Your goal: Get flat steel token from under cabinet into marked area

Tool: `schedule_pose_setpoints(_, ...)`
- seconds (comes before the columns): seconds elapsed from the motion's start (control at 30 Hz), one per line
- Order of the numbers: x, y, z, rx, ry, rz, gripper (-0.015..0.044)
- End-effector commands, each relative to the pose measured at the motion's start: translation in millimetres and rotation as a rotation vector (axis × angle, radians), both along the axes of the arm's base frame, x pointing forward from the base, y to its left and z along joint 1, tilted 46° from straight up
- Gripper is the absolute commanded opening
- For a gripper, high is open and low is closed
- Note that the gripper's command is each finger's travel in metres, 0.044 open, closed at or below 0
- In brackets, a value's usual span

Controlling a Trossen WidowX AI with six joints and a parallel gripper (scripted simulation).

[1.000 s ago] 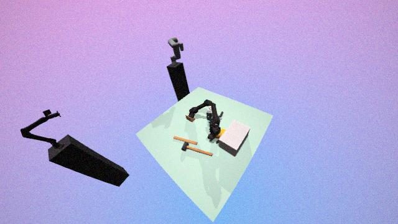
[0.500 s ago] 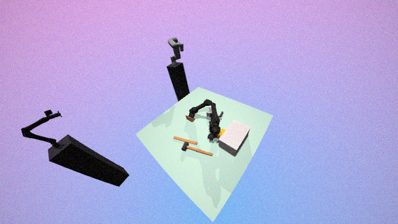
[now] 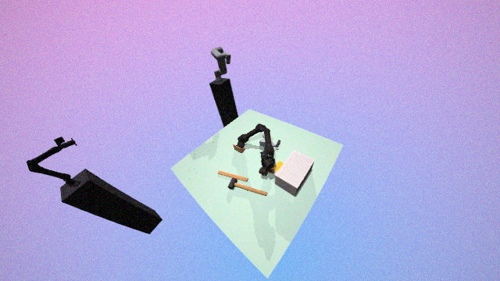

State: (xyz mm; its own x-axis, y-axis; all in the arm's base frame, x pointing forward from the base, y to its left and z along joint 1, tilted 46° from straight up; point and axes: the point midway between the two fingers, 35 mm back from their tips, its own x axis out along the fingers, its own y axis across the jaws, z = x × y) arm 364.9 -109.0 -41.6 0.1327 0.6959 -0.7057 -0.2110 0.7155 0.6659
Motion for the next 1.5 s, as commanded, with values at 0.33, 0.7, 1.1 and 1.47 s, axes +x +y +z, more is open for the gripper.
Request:
schedule_pose_setpoints(0.33,-16.0,-0.8,-4.8,0.0,-0.001,0.005,0.0)
schedule_pose_setpoints(0.7,-29.0,-2.5,-9.0,0.0,-0.001,0.005,0.0)
schedule_pose_setpoints(1.1,-44.1,-4.5,-13.9,0.0,0.0,0.005,0.0)
schedule_pose_setpoints(1.47,-58.9,-6.5,-18.6,-0.001,0.001,0.005,0.0)
